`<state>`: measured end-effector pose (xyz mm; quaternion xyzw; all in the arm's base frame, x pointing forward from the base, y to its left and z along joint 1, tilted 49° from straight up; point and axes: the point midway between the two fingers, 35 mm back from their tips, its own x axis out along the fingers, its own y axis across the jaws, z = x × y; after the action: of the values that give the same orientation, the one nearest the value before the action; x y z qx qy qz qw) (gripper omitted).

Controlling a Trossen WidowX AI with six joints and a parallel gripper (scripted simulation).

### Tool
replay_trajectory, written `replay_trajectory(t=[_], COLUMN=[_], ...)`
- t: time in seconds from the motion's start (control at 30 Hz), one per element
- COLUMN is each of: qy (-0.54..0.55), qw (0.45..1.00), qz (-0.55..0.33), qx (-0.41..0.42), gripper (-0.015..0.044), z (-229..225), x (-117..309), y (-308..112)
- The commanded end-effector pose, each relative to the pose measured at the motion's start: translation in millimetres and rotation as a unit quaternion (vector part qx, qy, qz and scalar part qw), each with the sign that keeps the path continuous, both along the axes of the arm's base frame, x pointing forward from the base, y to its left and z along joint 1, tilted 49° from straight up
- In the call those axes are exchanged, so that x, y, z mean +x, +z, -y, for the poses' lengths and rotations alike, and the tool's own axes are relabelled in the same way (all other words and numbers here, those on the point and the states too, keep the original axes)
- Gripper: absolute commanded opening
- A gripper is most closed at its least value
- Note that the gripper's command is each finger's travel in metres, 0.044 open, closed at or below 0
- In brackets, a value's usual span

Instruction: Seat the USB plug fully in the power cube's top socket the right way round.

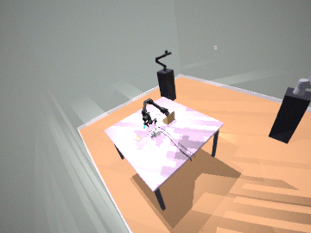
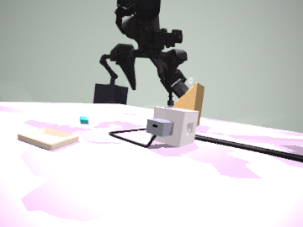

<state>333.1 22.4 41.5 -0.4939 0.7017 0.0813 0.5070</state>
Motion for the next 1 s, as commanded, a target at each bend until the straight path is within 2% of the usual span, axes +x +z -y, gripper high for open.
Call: replay_trajectory(t=[0.0, 0.1, 0.97], qy=[0.136, 0.171, 0.171], qw=[0.981, 0.969, 0.969], qz=[-0.122, -0.154, -0.154], qx=[-0.073, -0.094, -0.094], gripper=[0.0440, 0.0440, 0.0440], z=[-39, -49, -34], x=[-13, -16, -16], y=[-16, -20, -33])
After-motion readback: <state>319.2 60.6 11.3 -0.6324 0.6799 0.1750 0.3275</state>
